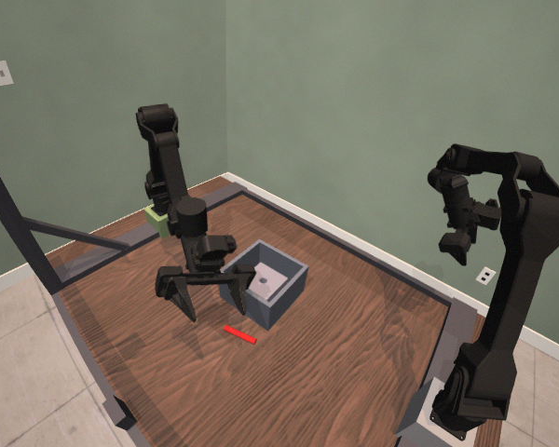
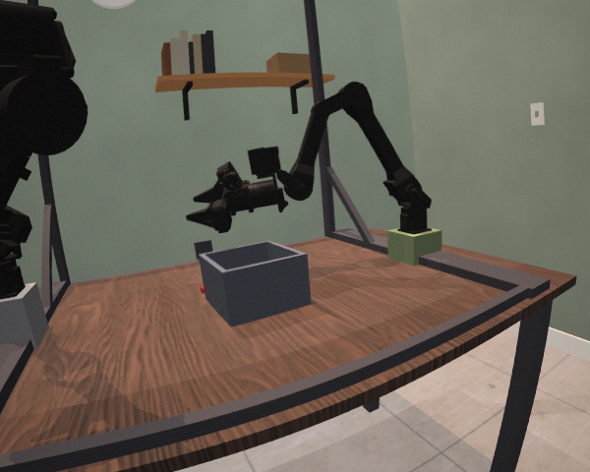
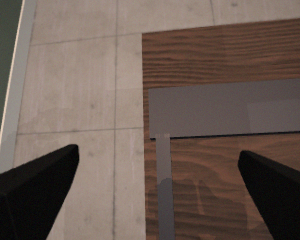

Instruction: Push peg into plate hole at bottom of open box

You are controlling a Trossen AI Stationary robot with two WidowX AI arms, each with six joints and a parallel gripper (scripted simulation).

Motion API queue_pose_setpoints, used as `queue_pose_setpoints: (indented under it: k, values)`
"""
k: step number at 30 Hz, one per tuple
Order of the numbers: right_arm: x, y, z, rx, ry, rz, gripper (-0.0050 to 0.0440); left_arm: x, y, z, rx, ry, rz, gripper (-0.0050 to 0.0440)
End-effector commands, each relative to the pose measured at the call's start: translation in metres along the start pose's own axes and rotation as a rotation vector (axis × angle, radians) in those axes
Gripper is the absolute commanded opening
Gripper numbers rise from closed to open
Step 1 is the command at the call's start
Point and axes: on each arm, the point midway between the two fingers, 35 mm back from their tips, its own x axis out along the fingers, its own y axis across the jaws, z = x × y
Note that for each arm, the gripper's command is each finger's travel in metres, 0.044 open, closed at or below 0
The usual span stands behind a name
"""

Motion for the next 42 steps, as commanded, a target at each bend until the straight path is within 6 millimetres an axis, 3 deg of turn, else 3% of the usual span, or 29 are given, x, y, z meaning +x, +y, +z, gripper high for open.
queue_pose_setpoints:
  k: [1, 7, 10, 22, 25, 27, 28, 30, 34, 39, 42]
  values:
    - [-0.024, -0.007, -0.011, -0.096, 0.071, 0.059, 0.044, 0.005, 0.006, 0.024, 0.024, -0.005, 0.035, 0.044]
    - [-0.067, -0.035, -0.052, -0.416, 0.203, 0.18, 0.044, 0.009, 0.034, 0.031, 0.073, 0.108, 0.146, 0.044]
    - [-0.073, -0.039, -0.056, -0.452, 0.22, 0.2, 0.044, 0.008, 0.037, 0.031, 0.077, 0.129, 0.161, 0.044]
    - [-0.162, -0.113, -0.099, -0.969, 0.435, 0.511, 0.044, -0.015, 0.08, 0.031, 0.136, 0.415, 0.336, 0.044]
    - [-0.182, -0.134, -0.104, -1.091, 0.48, 0.595, 0.044, -0.025, 0.088, 0.032, 0.148, 0.485, 0.369, 0.044]
    - [-0.182, -0.134, -0.104, -1.091, 0.48, 0.595, 0.044, -0.025, 0.088, 0.032, 0.148, 0.485, 0.369, 0.044]
    - [-0.19, -0.143, -0.106, -1.14, 0.497, 0.629, 0.044, -0.03, 0.093, 0.023, 0.146, 0.541, 0.386, 0.044]
    - [-0.208, -0.165, -0.108, -1.257, 0.537, 0.716, 0.044, -0.04, 0.096, 0.031, 0.158, 0.583, 0.409, 0.044]
    - [-0.234, -0.2, -0.108, -1.435, 0.594, 0.859, 0.044, -0.059, 0.102, 0.029, 0.162, 0.692, 0.444, 0.044]
    - [-0.264, -0.246, -0.102, -1.652, 0.659, 1.055, 0.044, -0.083, 0.108, 0.019, 0.154, 0.839, 0.478, 0.044]
    - [-0.279, -0.274, -0.095, -1.775, 0.695, 1.183, 0.044, -0.095, 0.108, 0.023, 0.152, 0.884, 0.492, 0.044]
